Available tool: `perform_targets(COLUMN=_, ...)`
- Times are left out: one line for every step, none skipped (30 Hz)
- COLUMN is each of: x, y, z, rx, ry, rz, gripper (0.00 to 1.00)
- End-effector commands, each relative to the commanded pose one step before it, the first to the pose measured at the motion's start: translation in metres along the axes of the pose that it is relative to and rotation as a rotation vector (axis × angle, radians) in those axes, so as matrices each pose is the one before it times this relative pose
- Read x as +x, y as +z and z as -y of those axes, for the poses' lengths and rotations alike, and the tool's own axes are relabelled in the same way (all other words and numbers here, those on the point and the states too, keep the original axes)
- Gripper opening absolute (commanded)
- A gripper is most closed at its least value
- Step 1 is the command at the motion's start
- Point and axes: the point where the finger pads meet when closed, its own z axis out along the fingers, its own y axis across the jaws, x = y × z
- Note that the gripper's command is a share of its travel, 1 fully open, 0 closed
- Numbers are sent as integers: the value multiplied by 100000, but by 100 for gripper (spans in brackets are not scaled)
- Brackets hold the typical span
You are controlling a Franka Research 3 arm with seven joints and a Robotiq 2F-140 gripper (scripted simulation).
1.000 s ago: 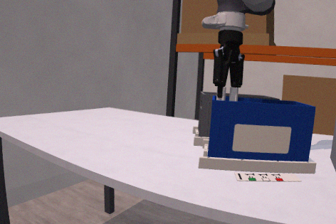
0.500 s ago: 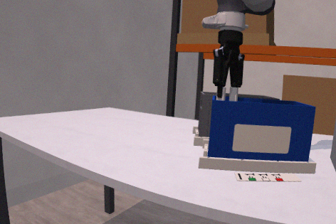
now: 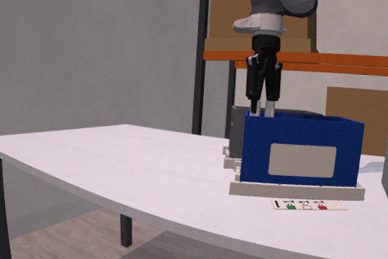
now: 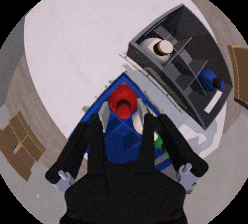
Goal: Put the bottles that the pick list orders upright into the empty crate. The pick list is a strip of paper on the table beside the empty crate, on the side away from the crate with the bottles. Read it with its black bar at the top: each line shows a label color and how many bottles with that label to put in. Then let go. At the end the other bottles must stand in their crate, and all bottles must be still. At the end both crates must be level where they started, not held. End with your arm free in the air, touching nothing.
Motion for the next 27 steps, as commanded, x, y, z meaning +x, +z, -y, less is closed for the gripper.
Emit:
perform_targets(x=5, y=63, z=-53, rx=-74, ry=623, rz=-25, gripper=38)
perform_targets(x=0, y=0, z=0, rx=0, ry=0, rz=0, gripper=38)
perform_targets(x=0, y=0, z=0, rx=0, ry=0, rz=0, gripper=38)
perform_targets(x=0, y=0, z=0, rx=0, ry=0, rz=0, gripper=38)
perform_targets(x=0, y=0, z=0, rx=0, ry=0, rz=0, gripper=38)
perform_targets(x=0, y=0, z=0, rx=0, ry=0, rz=0, gripper=38)
perform_targets(x=0, y=0, z=0, rx=0, ry=0, rz=0, gripper=38)
perform_targets(x=0, y=0, z=0, rx=0, ry=0, rz=0, gripper=38)
perform_targets(x=0, y=0, z=0, rx=0, ry=0, rz=0, gripper=38)
perform_targets(x=0, y=0, z=0, rx=0, ry=0, rz=0, gripper=38)
perform_targets(x=0, y=0, z=0, rx=0, ry=0, rz=0, gripper=38)
perform_targets(x=0, y=0, z=0, rx=0, ry=0, rz=0, gripper=38)
perform_targets(x=0, y=0, z=0, rx=0, ry=0, rz=0, gripper=38)
perform_targets(x=0, y=0, z=0, rx=0, ry=0, rz=0, gripper=38)
perform_targets(x=0, y=0, z=0, rx=0, ry=0, rz=0, gripper=38)
perform_targets(x=0, y=0, z=0, rx=0, ry=0, rz=0, gripper=38)
perform_targets(x=0, y=0, z=0, rx=0, ry=0, rz=0, gripper=38)
perform_targets(x=0, y=0, z=0, rx=0, ry=0, rz=0, gripper=38)
perform_targets(x=0, y=0, z=0, rx=0, ry=0, rz=0, gripper=38)
perform_targets(x=0, y=0, z=0, rx=0, ry=0, rz=0, gripper=38)
perform_targets(x=0, y=0, z=0, rx=0, ry=0, rz=0, gripper=38)
perform_targets(x=0, y=0, z=0, rx=0, ry=0, rz=0, gripper=38)
perform_targets(x=0, y=-267, z=0, rx=0, ry=0, rz=0, gripper=38)
perform_targets(x=0, y=-267, z=0, rx=0, ry=0, rz=0, gripper=38)
perform_targets(x=0, y=-267, z=0, rx=0, ry=0, rz=0, gripper=38)
perform_targets(x=0, y=-267, z=0, rx=0, ry=0, rz=0, gripper=38)
perform_targets(x=0, y=-267, z=0, rx=0, ry=0, rz=0, gripper=38)
